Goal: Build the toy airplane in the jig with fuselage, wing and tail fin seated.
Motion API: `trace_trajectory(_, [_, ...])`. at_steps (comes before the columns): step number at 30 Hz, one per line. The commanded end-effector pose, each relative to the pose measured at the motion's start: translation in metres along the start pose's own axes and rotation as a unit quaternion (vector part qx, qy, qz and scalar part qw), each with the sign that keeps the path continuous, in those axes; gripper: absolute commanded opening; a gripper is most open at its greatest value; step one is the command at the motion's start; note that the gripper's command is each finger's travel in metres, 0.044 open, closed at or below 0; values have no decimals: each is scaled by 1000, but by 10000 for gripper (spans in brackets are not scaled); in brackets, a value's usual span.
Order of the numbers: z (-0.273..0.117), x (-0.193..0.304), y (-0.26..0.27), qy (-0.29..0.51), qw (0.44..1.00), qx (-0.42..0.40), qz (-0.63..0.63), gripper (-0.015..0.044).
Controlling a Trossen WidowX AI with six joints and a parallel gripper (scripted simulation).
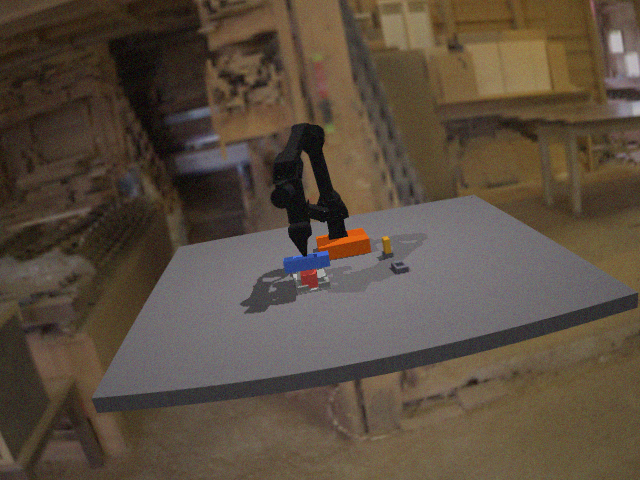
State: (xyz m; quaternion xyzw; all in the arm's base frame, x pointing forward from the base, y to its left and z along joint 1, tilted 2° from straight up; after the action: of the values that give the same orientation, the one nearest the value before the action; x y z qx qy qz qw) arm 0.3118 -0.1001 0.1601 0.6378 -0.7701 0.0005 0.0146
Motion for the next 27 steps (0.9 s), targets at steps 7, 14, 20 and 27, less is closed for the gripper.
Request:
trace_trajectory(7, [-53, -1, 0, 3, 1000, 13, 0, 440])
trace_trajectory(14, [-51, -1, -1, 0, 966, 13, 260, 440])
trace_trajectory(20, [-49, -1, -2, -4, 851, 13, 524, 440])
trace_trajectory(27, [-48, -1, -2, -6, 720, 12, 693, 440])
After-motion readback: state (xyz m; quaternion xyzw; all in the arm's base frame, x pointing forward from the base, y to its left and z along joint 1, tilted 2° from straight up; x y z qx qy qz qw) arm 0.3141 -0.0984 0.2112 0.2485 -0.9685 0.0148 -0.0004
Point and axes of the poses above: the point midway between the two fingers, 35 mm back from their tips, its own z axis out along the fingers, its own y axis across the jaws, x = y × z, the point moved 7 cm from there along -z, back along the fingers, and after that the axes turned 12 degrees about z, right-handed, at the moved point
